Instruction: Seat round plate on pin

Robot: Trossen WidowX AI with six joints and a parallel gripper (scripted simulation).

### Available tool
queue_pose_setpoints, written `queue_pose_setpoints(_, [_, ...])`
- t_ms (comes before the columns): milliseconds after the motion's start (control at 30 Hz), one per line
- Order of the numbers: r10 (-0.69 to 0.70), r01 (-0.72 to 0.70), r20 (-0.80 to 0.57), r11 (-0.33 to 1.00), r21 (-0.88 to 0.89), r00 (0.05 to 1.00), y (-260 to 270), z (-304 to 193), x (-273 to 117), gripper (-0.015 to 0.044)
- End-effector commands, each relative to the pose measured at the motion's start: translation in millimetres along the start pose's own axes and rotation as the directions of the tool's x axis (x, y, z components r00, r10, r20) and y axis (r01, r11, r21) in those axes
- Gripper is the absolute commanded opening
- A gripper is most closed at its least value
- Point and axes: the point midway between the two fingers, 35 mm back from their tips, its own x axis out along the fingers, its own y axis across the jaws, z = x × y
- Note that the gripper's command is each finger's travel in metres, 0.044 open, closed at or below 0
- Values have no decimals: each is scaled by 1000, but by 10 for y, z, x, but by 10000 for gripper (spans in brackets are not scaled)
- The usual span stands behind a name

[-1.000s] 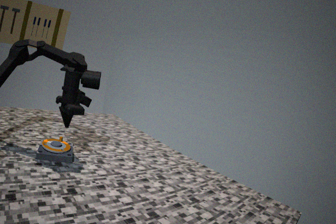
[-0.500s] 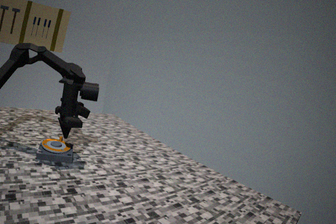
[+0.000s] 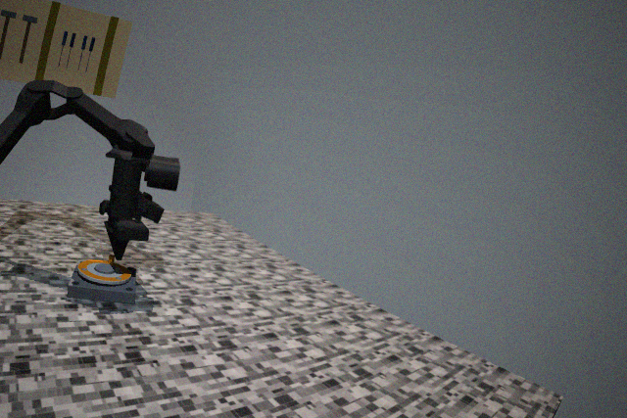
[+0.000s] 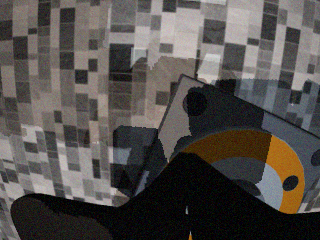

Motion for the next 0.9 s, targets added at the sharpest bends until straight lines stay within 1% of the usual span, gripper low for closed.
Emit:
queue_pose_setpoints(0, [4, -4, 3, 1000, 3, 1000, 55, -47, 2, 0])
queue_pose_setpoints(867, [4, -4, 1, 1000, 5, 1000, 142, -342, 7, 0])
